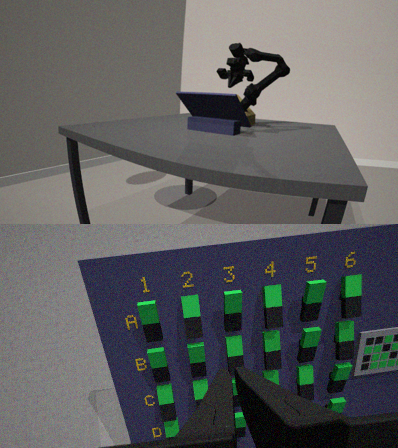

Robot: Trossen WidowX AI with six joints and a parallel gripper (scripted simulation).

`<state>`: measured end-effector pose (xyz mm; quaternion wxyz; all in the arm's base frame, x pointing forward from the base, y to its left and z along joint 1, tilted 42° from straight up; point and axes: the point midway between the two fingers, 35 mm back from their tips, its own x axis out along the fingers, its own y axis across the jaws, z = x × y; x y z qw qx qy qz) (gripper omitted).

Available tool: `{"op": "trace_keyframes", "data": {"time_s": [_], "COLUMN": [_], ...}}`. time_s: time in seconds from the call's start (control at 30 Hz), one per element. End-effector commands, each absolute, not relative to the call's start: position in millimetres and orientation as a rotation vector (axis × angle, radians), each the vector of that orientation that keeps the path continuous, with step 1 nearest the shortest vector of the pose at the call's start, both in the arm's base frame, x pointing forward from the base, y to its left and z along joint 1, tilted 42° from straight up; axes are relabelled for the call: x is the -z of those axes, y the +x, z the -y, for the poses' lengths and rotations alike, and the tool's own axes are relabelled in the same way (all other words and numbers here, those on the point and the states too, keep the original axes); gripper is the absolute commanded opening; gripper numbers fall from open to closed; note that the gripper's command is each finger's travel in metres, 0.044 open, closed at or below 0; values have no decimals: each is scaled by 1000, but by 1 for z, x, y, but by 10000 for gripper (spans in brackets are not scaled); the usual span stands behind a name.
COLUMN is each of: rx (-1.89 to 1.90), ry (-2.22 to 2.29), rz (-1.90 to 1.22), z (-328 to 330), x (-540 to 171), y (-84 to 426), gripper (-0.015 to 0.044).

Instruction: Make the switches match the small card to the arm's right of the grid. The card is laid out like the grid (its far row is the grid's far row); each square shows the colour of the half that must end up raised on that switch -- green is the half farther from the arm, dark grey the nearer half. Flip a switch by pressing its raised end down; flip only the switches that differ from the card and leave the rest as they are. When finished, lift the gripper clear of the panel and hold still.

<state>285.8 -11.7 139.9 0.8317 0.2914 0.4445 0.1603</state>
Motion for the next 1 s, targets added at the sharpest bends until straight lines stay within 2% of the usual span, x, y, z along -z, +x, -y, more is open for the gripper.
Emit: {"op": "trace_keyframes", "data": {"time_s": [0.0,0.97], "rx": [-364,-375], "ry": [660,657], "rz": [-883,-905], "z": [-26,-54], "x": [-167,-138], "y": [306,337], "gripper": [0,0]}}
